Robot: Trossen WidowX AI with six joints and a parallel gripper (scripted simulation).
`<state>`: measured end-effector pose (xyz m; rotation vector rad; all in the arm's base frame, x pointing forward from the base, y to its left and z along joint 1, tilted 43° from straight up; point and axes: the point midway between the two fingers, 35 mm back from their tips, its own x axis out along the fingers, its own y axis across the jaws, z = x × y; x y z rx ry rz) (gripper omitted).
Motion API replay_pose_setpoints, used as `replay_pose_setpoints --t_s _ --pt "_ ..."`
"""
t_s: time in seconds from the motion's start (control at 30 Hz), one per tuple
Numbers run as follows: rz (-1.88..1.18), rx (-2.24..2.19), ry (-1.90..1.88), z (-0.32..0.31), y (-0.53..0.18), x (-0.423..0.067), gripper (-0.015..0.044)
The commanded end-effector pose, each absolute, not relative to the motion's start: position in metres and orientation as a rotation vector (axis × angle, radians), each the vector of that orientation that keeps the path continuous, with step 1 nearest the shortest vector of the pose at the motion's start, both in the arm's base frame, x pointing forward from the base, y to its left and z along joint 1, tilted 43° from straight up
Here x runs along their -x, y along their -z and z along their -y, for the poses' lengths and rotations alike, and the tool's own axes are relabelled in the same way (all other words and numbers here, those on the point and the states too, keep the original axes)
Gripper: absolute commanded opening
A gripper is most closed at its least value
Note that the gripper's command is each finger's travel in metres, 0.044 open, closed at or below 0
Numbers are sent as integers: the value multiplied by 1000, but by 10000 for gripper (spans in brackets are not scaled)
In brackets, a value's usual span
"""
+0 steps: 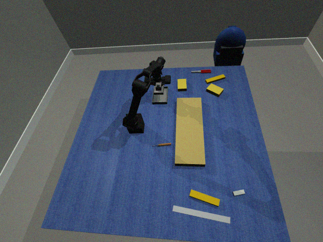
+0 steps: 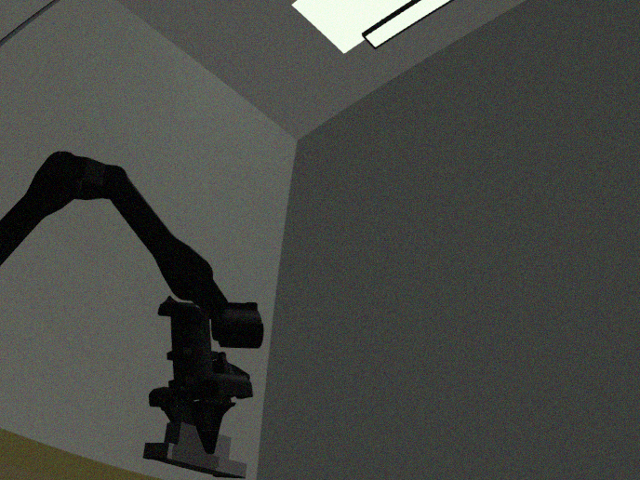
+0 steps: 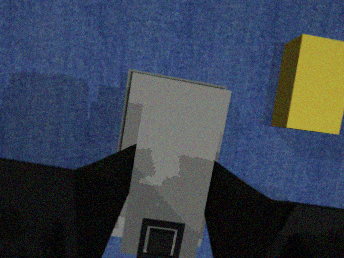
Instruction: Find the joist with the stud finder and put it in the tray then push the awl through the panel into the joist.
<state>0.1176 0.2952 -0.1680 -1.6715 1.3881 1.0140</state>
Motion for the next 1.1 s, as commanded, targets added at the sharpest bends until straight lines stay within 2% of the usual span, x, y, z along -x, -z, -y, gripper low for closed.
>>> replay_pose_setpoints --t_s 0.0,1.07 --pt "-1387 1675 -1015 -288 176 -120 0" --pt "-1387 1676 -1013 -247 220 -128 0"
